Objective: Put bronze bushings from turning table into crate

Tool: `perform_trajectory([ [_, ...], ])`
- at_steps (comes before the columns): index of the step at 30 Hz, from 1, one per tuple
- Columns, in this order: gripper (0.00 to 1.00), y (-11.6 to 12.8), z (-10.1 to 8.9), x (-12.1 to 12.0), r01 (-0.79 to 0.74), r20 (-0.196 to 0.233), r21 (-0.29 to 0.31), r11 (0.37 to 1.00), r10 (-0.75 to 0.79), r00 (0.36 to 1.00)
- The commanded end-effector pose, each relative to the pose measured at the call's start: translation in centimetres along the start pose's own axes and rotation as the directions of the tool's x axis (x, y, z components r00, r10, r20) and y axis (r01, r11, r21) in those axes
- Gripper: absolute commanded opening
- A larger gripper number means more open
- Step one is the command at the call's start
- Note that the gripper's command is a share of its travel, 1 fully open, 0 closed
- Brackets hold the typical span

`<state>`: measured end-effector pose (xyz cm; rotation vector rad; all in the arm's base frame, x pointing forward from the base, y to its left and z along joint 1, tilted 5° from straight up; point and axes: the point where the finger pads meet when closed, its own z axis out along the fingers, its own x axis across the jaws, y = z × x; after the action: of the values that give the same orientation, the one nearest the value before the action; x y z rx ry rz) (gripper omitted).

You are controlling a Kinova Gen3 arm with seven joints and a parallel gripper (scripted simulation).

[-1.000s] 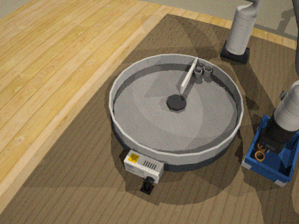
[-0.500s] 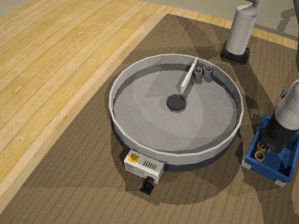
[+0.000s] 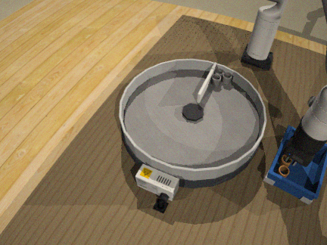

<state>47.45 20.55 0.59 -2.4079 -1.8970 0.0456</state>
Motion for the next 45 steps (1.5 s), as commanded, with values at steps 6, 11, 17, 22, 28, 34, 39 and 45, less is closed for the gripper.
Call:
perform_trajectory([
  [6, 0.42, 0.1, -0.2, 0.0, 0.0, -0.002, -0.003, 1.0, 0.0, 1.0],
  [11, 0.42, 0.1, -0.5, 0.1, 0.0, -0.002, -0.003, 1.0, 0.0, 1.0],
  [17, 0.42, 0.1, -0.7, 0.1, 0.0, -0.002, -0.003, 1.0, 0.0, 1.0],
  [22, 0.42, 0.1, -0.7, 0.1, 0.0, -0.002, -0.003, 1.0, 0.0, 1.0],
  [28, 0.42, 0.1, -4.0, 0.1, 0.0, -0.002, -0.003, 1.0, 0.0, 1.0],
  [34, 0.42, 0.1, -6.2, 0.1, 0.0, -0.002, -0.003, 1.0, 0.0, 1.0],
  [39, 0.42, 0.1, -6.2, 0.1, 0.0, -0.002, -0.003, 1.0, 0.0, 1.0],
  [45, 0.42, 0.1, -9.5, 0.1, 0.0, -0.002, -0.003, 1.0, 0.0, 1.0],
])
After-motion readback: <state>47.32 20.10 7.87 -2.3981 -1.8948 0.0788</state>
